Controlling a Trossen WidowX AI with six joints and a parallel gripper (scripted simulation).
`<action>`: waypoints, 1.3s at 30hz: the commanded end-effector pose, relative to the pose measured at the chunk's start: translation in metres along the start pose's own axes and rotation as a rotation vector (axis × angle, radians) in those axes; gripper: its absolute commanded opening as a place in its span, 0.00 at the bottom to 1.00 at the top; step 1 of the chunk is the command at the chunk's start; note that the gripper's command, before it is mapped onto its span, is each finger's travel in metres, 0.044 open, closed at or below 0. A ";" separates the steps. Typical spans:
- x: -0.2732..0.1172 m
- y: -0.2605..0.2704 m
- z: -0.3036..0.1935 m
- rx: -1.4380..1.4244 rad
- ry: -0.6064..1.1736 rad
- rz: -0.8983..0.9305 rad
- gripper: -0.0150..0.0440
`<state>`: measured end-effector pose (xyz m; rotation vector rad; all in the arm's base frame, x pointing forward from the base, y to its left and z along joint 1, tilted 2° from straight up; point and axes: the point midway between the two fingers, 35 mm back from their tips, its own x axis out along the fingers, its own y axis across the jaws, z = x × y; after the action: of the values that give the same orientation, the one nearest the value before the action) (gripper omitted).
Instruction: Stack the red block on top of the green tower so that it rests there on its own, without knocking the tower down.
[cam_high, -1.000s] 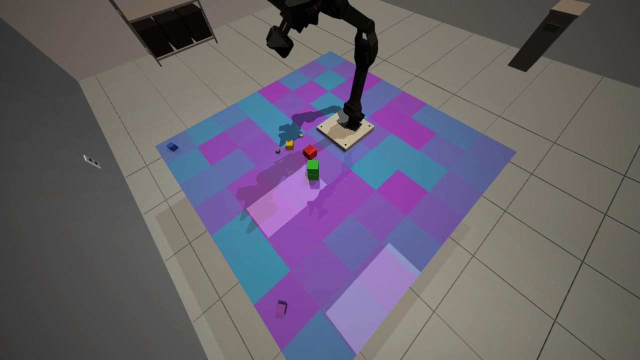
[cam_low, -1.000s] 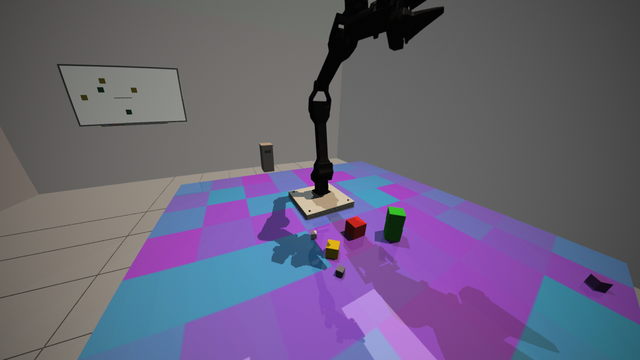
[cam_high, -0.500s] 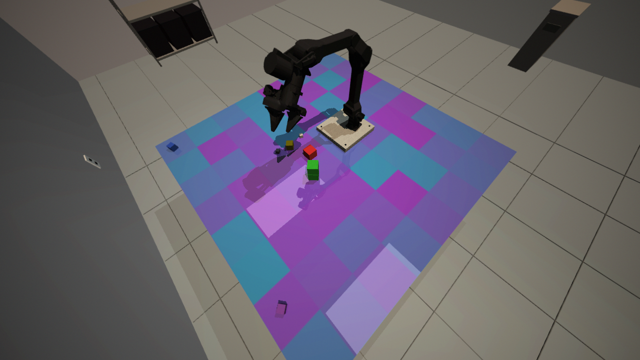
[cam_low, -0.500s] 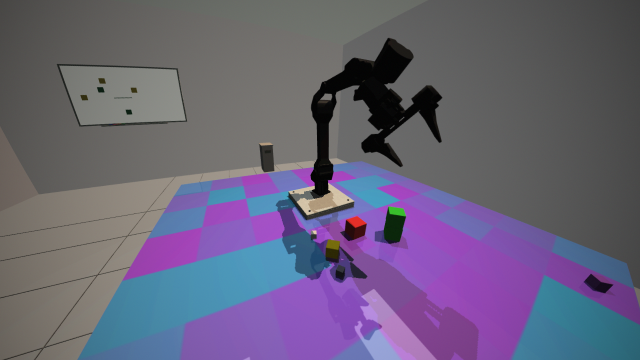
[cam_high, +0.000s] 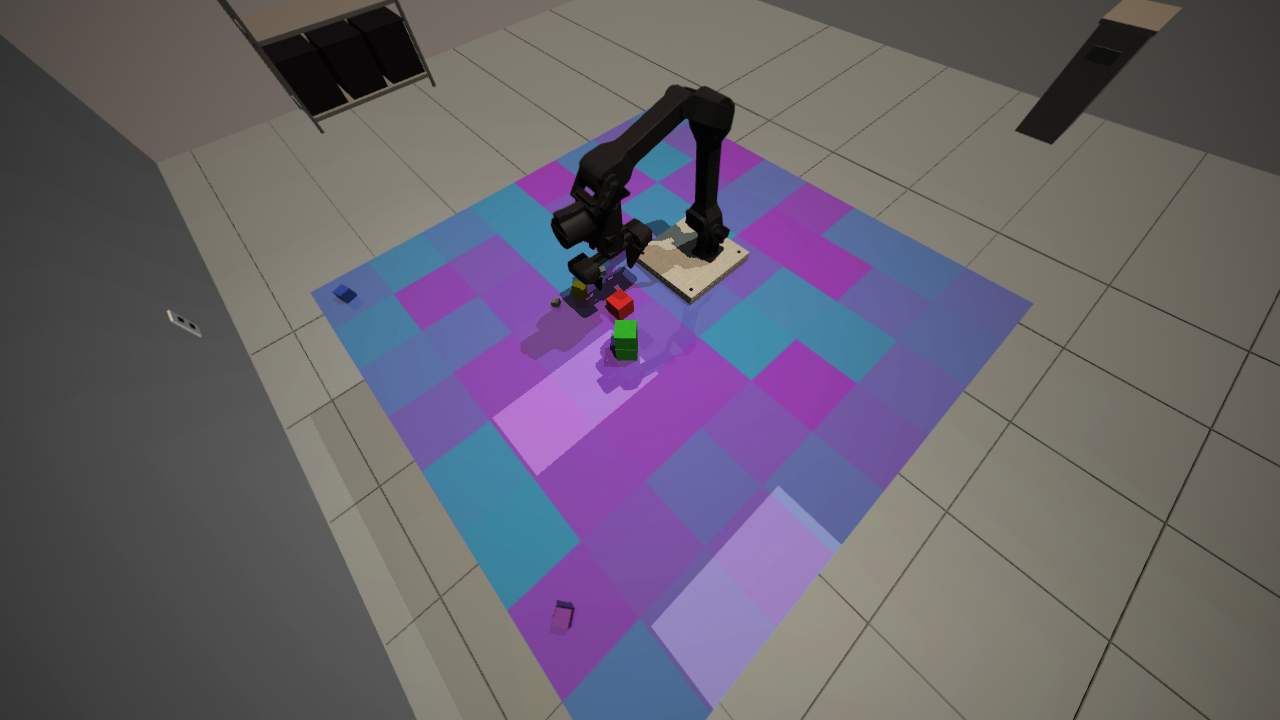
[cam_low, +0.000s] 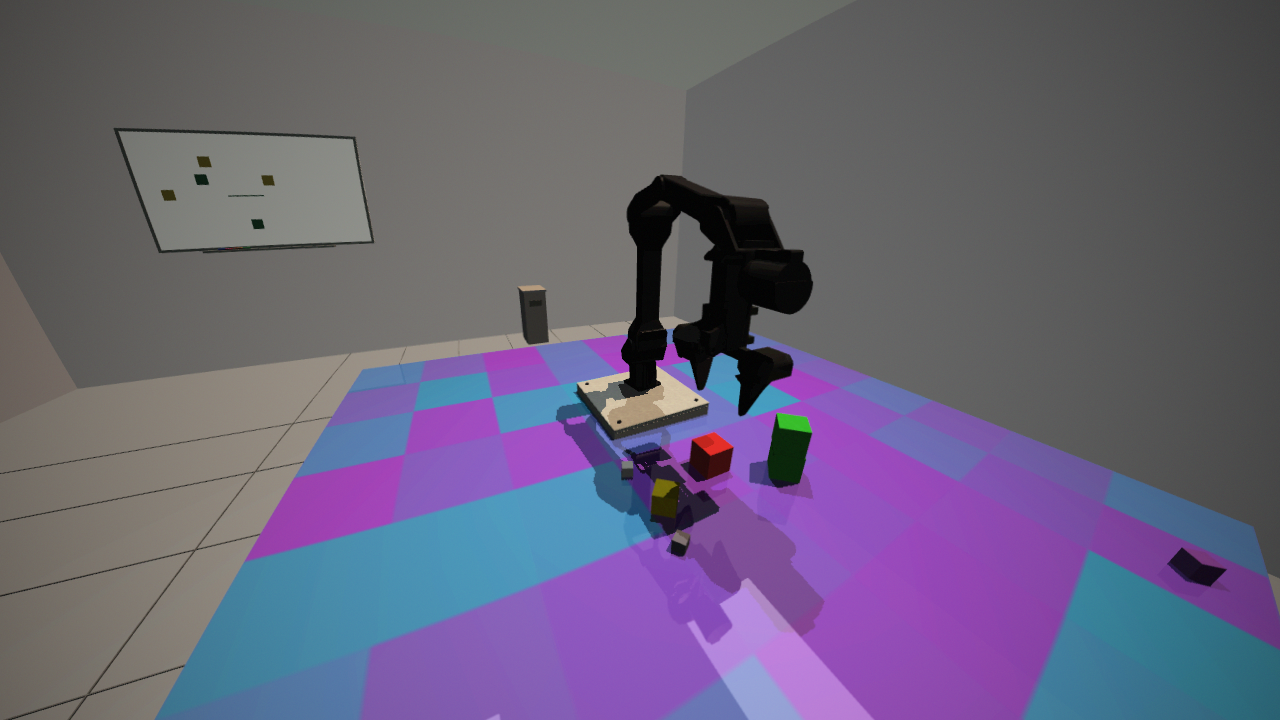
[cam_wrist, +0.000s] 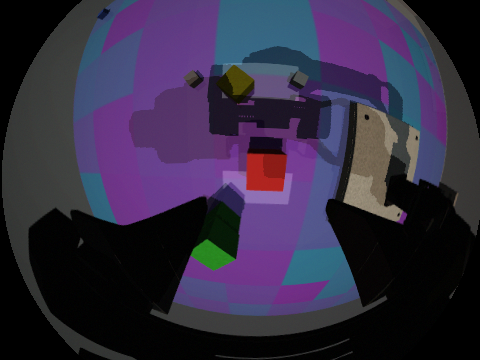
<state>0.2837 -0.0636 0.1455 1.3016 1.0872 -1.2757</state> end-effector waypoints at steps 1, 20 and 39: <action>0.000 -0.003 0.001 0.010 -0.008 -0.014 1.00; 0.066 -0.005 -0.001 0.010 -0.008 -0.015 1.00; 0.098 -0.004 0.000 0.010 -0.008 -0.015 1.00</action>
<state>0.2860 -0.0655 0.0543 1.3001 1.0835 -1.2866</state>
